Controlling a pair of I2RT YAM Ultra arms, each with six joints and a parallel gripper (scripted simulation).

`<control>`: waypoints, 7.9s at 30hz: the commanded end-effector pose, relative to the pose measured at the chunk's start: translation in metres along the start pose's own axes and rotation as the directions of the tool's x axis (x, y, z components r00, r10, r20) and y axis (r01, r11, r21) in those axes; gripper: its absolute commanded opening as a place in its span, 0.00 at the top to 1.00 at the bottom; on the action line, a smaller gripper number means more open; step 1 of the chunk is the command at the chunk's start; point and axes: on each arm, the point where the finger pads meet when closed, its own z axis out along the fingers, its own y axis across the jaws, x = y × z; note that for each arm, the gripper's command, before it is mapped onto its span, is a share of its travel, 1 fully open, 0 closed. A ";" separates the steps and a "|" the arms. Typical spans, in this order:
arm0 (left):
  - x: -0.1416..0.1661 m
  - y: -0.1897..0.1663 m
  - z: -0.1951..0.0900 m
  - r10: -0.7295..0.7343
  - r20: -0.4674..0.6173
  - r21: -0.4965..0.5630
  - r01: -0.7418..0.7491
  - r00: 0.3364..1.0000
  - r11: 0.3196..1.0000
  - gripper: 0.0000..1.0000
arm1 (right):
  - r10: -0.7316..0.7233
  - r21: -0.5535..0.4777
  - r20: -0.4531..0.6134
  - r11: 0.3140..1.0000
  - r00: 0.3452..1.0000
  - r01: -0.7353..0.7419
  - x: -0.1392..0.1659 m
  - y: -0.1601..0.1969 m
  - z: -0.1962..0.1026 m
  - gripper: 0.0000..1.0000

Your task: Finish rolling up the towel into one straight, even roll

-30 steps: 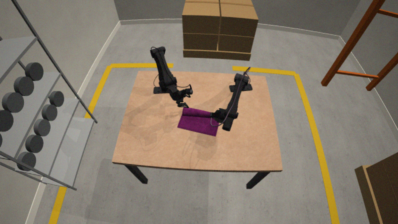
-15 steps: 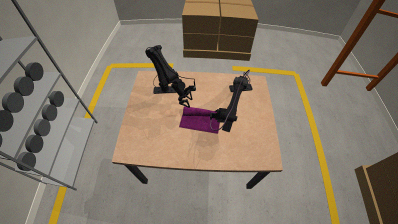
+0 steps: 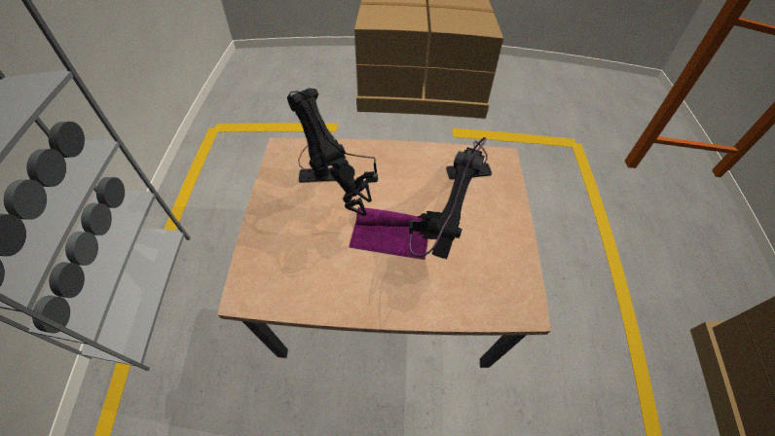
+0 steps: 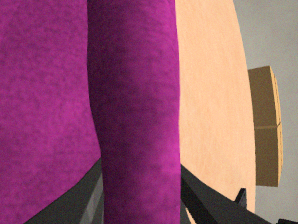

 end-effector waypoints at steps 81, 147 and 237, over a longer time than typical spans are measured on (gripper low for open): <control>-0.010 -0.006 -0.065 0.017 0.009 0.023 -0.018 1.000 1.000 0.15 | 0.073 -0.125 0.014 0.990 0.997 -0.071 0.020 0.011 0.043 0.66; -0.022 -0.019 -0.043 0.555 -0.197 -0.693 -0.515 0.808 0.504 0.02 | 0.560 -0.712 -0.282 0.423 0.779 -0.561 0.021 0.011 0.044 0.66; -0.012 0.012 -0.020 0.422 -0.072 -0.530 -0.393 0.904 0.752 0.64 | 0.559 -0.711 -0.280 0.426 0.780 -0.560 0.034 -0.043 -0.009 0.15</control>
